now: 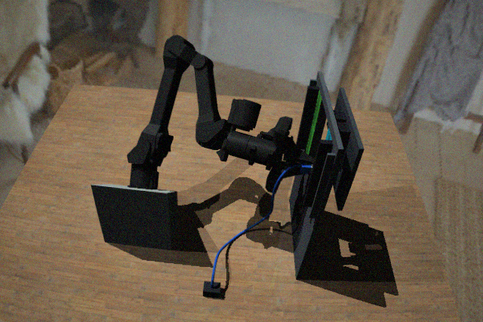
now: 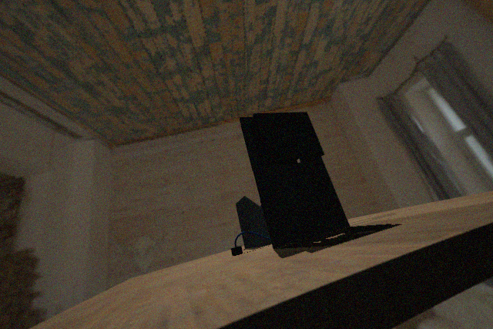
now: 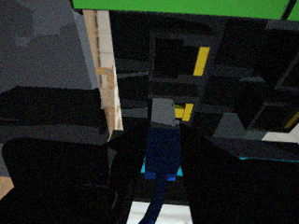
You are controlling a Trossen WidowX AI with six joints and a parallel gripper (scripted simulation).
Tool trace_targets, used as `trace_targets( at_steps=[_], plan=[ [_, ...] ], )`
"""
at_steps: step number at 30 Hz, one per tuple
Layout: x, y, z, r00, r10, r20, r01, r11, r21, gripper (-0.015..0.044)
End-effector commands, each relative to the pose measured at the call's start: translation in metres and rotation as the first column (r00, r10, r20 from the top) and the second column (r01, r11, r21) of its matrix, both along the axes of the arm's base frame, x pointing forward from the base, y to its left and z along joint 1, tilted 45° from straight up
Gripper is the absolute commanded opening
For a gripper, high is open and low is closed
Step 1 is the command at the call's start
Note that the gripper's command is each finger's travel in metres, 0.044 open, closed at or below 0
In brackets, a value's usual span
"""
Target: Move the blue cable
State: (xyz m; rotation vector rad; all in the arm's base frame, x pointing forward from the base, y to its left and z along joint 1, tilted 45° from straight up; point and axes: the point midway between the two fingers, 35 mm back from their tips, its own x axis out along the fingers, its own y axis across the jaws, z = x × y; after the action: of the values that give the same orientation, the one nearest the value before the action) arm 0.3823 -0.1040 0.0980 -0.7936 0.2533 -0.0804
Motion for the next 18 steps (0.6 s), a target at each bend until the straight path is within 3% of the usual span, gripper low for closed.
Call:
trace_targets(
  at_steps=[1, 18],
  plan=[
    [0.0019, -0.0012, 0.0011, 1.000, -0.007, 0.003, 0.007, 1.000, 0.001, 0.0000],
    [0.0053, -0.0009, 0.0013, 1.000, -0.008, 0.004, 0.008, 1.000, 0.002, 0.0000]
  ],
)
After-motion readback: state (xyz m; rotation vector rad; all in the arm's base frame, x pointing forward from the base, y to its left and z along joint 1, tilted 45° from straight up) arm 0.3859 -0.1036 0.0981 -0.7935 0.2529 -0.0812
